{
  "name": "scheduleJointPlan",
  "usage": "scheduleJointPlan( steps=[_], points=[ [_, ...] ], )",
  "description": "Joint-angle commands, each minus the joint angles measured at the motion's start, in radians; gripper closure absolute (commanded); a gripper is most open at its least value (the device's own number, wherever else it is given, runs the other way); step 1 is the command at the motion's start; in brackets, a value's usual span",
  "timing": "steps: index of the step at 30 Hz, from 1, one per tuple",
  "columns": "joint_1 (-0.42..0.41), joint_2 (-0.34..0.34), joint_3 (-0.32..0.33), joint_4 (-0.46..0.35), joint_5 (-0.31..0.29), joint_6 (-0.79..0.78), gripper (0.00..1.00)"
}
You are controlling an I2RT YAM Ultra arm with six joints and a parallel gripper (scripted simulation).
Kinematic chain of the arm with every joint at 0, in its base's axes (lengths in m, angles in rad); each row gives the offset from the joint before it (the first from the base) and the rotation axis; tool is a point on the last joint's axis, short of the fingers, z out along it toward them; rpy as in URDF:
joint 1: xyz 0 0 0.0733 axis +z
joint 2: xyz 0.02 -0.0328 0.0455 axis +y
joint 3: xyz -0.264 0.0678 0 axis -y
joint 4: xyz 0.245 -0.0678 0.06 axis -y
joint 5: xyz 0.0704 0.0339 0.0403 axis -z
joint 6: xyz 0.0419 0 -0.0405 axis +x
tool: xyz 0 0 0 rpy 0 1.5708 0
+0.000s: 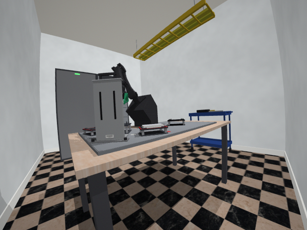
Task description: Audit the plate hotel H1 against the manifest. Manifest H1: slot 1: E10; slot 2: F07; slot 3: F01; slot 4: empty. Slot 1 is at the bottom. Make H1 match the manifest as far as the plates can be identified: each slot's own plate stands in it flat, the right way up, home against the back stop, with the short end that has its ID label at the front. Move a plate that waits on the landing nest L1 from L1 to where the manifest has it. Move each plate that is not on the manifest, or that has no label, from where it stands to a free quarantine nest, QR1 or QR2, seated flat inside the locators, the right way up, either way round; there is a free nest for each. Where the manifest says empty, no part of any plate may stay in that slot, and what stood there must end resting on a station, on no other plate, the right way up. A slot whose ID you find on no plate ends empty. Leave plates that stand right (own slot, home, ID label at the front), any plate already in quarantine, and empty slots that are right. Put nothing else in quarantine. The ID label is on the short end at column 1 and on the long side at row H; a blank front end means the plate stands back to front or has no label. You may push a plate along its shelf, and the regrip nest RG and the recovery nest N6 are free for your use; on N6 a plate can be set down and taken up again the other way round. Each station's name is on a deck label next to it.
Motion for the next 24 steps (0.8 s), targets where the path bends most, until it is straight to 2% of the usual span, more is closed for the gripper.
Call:
scheduleJointPlan(
  steps=[1, 5, 6, 8, 9, 24],
  points=[
    [0.003, 0.001, 0.009, 0.003, 0.000, 0.001, 0.13],
    [0.003, 0.001, 0.009, 0.003, 0.000, 0.001, 0.13],
    [0.001, 0.020, 0.028, 0.019, -0.005, 0.003, 0.00],
    [0.001, 0.020, 0.028, 0.019, -0.005, 0.003, 0.00],
    [0.001, 0.004, 0.008, 0.007, -0.002, 0.001, 0.00],
    [0.001, 0.005, 0.008, 0.007, -0.002, 0.001, 0.00]
  ],
)
